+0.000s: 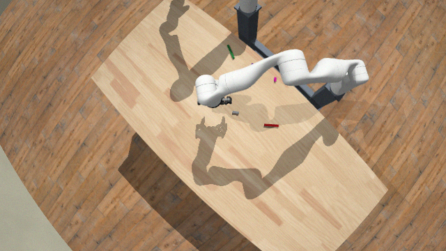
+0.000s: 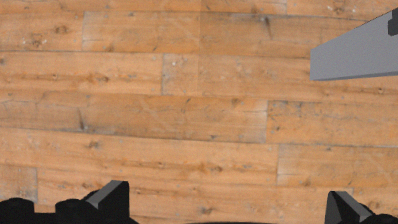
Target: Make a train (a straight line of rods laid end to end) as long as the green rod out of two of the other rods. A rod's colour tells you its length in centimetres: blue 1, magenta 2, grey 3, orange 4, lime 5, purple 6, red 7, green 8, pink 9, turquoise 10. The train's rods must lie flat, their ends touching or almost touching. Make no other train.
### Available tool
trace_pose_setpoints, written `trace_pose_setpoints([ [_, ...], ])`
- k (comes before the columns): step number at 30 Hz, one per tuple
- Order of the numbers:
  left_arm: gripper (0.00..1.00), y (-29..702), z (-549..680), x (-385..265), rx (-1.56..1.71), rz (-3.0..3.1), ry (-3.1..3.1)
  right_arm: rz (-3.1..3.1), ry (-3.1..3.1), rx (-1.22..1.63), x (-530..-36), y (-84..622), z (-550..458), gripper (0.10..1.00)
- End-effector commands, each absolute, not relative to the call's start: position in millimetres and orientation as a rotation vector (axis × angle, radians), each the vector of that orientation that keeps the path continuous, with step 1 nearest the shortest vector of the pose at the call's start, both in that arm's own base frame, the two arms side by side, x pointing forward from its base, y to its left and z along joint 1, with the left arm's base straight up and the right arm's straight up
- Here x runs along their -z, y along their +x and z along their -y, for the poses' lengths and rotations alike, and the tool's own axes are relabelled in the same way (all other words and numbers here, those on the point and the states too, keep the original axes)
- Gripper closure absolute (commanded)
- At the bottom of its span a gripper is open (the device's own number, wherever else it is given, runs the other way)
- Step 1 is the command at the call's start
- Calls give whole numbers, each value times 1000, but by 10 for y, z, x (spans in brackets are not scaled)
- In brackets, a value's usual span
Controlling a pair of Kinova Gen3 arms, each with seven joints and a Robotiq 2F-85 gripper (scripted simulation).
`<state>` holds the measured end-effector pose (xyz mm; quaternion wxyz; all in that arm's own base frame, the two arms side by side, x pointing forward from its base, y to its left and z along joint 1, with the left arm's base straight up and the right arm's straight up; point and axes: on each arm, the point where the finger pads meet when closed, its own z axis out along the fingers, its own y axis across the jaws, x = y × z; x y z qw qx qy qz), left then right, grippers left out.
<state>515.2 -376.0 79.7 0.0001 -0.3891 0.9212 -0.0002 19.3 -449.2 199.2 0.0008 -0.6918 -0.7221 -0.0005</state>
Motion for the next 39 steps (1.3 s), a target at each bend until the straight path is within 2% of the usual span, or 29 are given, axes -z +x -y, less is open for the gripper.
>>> trace_pose_setpoints([
  [1, 1, 5158, 3764, -813, 4, -2893, -1222, 2269, -2173, 0, -2000, 193, 4496, 99],
  [26, 1, 5114, 3773, -825, 4, -2893, -1221, 2269, -2173, 0, -2000, 193, 4496, 99],
  [39, 1, 4208, 3805, -1026, 4, -2896, -1216, 2269, -2173, 0, -2000, 193, 4496, 99],
])
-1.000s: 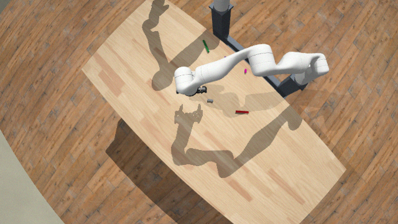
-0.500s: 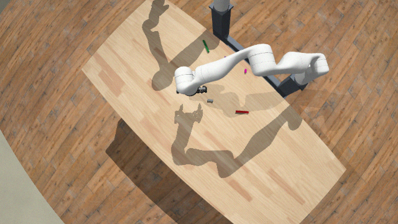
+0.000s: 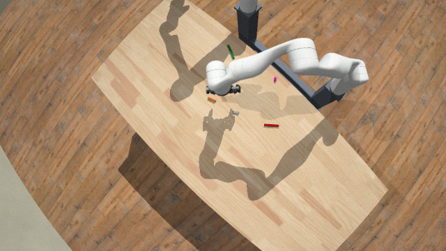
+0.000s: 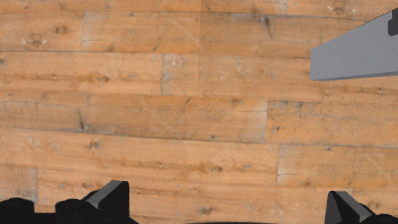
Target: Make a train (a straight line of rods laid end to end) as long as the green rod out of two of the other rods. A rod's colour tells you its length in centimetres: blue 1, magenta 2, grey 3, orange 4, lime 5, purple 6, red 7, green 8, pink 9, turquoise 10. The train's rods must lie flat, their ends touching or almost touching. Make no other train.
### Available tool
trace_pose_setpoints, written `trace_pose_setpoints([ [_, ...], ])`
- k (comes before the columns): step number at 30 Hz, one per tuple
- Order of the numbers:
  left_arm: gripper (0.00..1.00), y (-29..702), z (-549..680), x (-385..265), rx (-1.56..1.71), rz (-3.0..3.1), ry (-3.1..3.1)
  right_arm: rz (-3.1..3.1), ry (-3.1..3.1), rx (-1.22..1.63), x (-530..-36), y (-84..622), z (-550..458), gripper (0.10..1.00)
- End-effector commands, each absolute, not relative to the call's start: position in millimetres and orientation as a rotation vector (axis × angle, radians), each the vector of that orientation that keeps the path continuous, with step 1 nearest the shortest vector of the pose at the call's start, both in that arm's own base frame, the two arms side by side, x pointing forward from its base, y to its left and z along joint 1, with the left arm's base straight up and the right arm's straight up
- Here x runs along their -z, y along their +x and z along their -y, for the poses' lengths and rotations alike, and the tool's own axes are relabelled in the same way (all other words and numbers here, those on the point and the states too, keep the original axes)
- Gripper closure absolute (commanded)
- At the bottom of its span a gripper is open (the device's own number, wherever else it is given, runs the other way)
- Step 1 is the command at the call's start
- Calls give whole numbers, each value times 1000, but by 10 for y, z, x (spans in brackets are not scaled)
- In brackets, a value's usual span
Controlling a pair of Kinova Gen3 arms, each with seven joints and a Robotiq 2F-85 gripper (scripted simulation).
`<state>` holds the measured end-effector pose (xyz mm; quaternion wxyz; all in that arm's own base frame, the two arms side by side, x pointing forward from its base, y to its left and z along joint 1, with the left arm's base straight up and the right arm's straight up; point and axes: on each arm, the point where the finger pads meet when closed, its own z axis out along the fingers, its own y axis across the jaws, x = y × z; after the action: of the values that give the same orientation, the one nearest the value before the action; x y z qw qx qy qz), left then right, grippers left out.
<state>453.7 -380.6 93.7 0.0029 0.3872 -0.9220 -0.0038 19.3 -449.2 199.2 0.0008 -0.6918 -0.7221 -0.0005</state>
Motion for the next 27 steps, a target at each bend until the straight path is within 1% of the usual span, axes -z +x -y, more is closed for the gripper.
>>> trace_pose_setpoints([
  [1, 1, 4132, 3797, -1040, -4, 2898, 1216, 2269, -2173, 0, -2000, 193, 4496, 99],
  [4, 1, 4056, 3788, -1053, -4, 2898, 1216, 2269, -2173, 0, -2000, 193, 4496, 99],
  [7, 1, 3715, 3727, -1106, -4, 2897, 1216, 2269, -2173, 0, -2000, 193, 4496, 99],
  [18, 1, 2933, 3472, -1194, -3, 2896, 1219, 2269, -2173, 0, -2000, 193, 4496, 99],
  [27, 1, 2763, 3395, -1206, -3, 2895, 1220, 2269, -2173, 0, -2000, 193, 4496, 99],
])
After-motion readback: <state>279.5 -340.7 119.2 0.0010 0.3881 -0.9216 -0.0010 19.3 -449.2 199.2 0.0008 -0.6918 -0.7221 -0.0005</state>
